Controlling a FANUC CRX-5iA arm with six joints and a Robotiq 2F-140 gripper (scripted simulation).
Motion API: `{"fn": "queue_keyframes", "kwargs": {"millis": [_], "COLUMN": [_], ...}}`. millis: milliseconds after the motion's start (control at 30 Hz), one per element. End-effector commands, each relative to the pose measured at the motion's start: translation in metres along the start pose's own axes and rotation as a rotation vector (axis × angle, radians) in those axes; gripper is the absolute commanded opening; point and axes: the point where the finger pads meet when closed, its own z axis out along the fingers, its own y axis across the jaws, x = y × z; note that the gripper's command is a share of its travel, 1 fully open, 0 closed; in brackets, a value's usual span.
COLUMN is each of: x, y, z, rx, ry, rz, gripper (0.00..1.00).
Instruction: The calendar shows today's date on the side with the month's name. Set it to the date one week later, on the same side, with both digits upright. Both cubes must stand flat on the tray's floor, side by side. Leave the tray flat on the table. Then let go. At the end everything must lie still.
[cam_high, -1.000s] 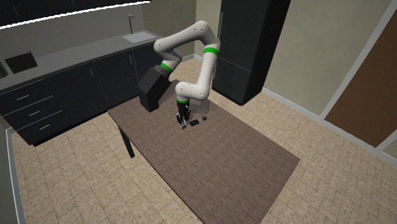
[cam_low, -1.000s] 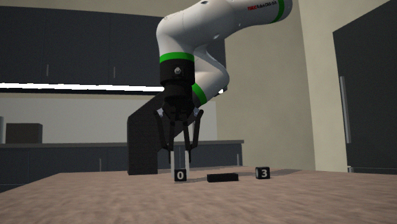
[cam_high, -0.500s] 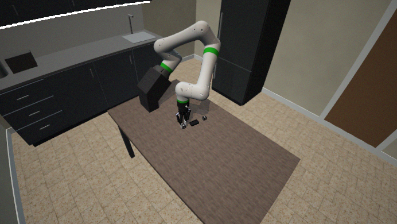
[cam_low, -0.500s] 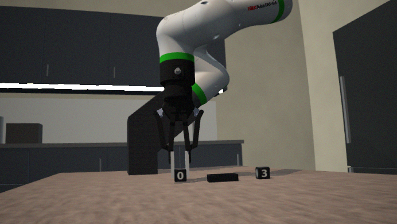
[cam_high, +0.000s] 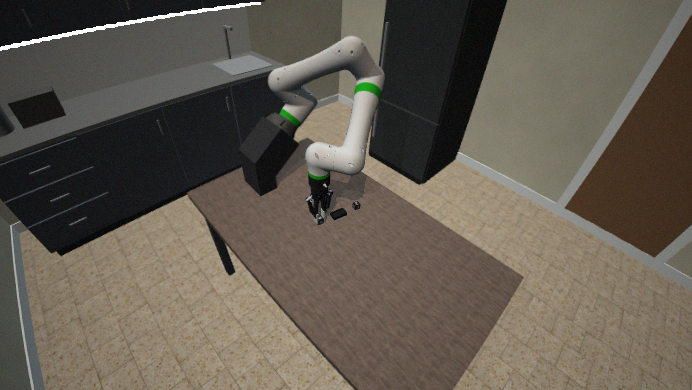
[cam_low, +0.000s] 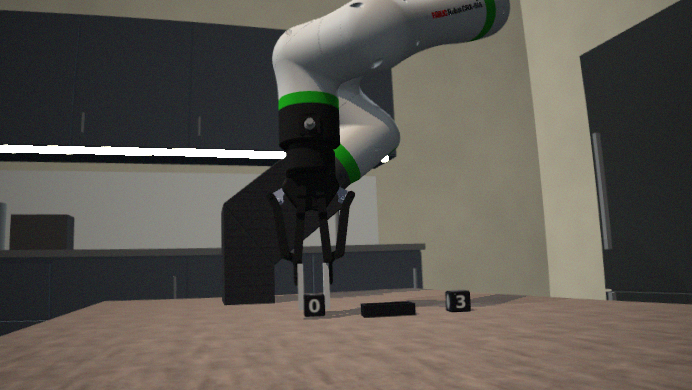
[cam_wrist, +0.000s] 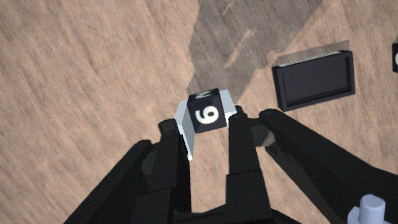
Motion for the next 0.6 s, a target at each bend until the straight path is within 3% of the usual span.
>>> {"fn": "queue_keyframes", "kwargs": {"millis": [0, 567], "x": [-0.0001, -0.0001], "y": [-0.0002, -0.0002], "z": [-0.0002, 0.0014], "rx": [0.0, 0.0], "ry": [0.0, 0.0], "rz": [0.0, 0.0], "gripper": [0.16, 0.16]}}
